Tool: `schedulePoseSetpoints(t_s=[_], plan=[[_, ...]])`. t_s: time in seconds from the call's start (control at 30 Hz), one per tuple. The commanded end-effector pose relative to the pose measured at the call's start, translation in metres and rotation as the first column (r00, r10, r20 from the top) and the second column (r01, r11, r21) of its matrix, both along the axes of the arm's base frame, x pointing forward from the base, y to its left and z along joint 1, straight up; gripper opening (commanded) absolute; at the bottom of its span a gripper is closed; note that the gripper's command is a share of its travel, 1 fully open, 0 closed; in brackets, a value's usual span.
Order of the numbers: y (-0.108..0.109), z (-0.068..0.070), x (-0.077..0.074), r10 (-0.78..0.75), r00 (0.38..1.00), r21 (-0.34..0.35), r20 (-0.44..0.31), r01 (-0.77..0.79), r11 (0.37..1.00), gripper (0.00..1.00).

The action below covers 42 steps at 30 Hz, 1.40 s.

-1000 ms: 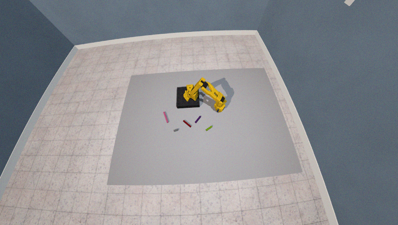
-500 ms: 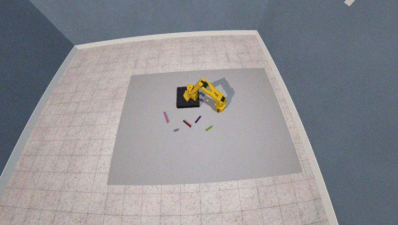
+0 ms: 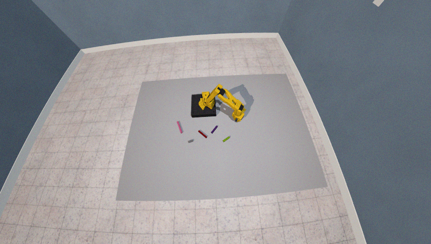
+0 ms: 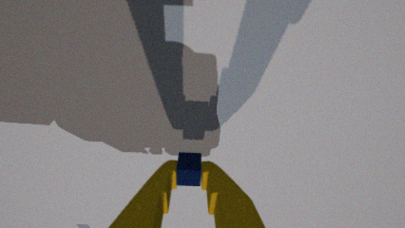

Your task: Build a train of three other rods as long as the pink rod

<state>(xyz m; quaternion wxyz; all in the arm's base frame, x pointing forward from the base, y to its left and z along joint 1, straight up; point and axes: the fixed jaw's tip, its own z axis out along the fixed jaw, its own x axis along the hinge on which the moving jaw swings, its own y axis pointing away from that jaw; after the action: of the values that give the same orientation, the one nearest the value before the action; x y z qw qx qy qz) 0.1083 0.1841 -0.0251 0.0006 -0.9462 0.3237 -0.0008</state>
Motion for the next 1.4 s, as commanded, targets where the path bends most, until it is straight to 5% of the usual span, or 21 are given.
schedulePoseSetpoints(t_s=[0.0, 1.37], plan=[[-0.0002, -0.0020, -0.0021, 0.000, 1.000, -0.012, -0.008, 0.000, 1.000, 0.00], [0.0001, -0.0102, -0.0018, 0.000, 1.000, -0.006, -0.005, 0.000, 1.000, 0.00]])
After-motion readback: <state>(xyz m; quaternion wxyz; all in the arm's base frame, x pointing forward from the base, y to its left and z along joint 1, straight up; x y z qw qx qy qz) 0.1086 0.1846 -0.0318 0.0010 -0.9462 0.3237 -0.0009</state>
